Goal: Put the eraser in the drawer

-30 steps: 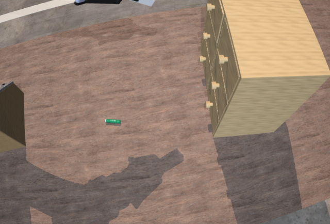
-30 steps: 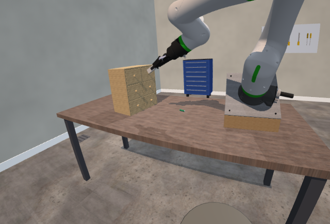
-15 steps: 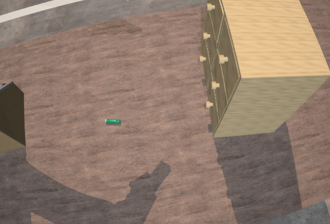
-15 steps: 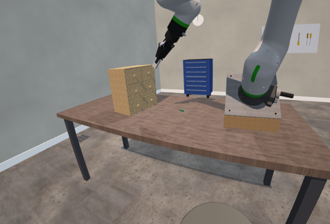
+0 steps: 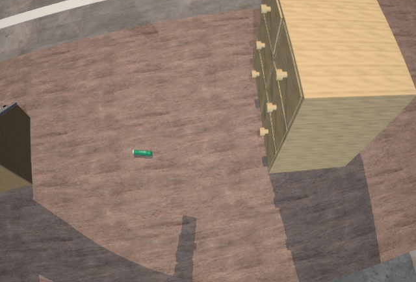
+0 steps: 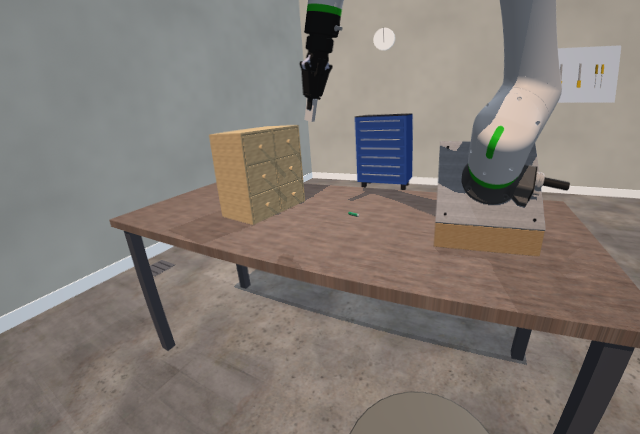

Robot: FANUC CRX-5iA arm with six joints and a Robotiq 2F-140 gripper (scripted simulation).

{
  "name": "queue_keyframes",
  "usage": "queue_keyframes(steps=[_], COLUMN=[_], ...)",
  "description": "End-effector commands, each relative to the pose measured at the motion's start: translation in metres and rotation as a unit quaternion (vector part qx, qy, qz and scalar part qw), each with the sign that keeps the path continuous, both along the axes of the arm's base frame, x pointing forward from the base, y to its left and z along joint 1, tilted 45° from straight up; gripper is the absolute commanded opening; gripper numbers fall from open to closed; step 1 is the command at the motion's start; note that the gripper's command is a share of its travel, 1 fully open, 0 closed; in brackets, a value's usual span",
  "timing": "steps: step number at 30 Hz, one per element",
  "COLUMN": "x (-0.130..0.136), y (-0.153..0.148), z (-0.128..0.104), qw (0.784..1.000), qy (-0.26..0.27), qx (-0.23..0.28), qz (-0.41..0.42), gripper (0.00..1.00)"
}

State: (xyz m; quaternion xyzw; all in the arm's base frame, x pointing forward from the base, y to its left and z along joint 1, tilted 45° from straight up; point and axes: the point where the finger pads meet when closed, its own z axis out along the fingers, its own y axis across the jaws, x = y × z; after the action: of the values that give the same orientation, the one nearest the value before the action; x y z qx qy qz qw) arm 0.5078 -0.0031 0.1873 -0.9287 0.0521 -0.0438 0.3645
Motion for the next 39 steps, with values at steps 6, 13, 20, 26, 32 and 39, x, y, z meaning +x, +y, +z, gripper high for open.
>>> queue_keyframes(steps=[6,13,20,26,32,39], x=[-0.011,-0.0137,-0.014,-0.014,-0.014,-0.014], y=[-0.0078,-0.0102,-0.0105,-0.0105,-0.0105,-0.0105], z=[0.0138,0.0165,0.0168,0.0168,0.0168,0.0168], qw=[0.993,0.991,0.991,0.991,0.991,0.991], qy=[0.081,0.094,0.096,0.096,0.096,0.096], qx=[0.015,0.016,0.017,0.017,0.017,0.017], qz=[0.079,0.092,0.094,0.094,0.094,0.094], gripper=[0.0,0.0,0.0,0.0,1.0,1.0])
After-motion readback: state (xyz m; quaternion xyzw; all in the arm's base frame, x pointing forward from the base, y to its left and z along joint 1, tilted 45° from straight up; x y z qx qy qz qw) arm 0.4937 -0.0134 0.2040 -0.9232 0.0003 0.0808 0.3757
